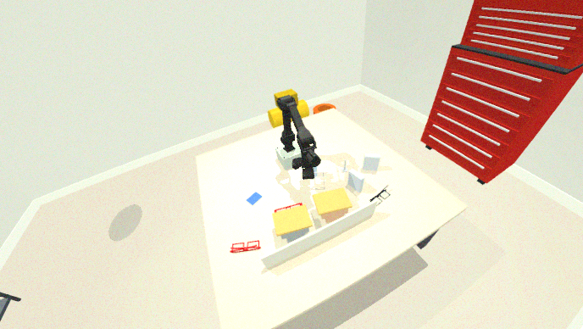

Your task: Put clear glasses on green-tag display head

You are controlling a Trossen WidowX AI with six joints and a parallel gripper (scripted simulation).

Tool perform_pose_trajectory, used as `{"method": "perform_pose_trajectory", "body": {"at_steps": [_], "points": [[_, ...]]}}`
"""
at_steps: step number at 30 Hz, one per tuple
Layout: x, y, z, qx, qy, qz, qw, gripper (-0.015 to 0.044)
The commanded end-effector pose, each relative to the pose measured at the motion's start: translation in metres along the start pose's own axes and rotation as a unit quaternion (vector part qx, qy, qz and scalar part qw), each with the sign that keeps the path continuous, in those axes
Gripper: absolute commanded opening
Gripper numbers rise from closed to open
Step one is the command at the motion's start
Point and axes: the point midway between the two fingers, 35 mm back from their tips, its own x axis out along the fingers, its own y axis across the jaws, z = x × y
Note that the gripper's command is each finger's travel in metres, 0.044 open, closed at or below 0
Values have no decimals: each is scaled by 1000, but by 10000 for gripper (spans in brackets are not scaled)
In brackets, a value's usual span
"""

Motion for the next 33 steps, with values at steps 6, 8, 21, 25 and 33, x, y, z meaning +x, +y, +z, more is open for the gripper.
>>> {"method": "perform_pose_trajectory", "body": {"at_steps": [6,8,21,25,33], "points": [[14,-1,1,2,-3,-4,1000,0],[17,-1,1,2,-3,-4,1000,0],[32,-1,1,2,-3,-4,1000,0],[37,-1,1,2,-3,-4,1000,0],[46,-2,1,2,-3,-4,1000,0]]}}
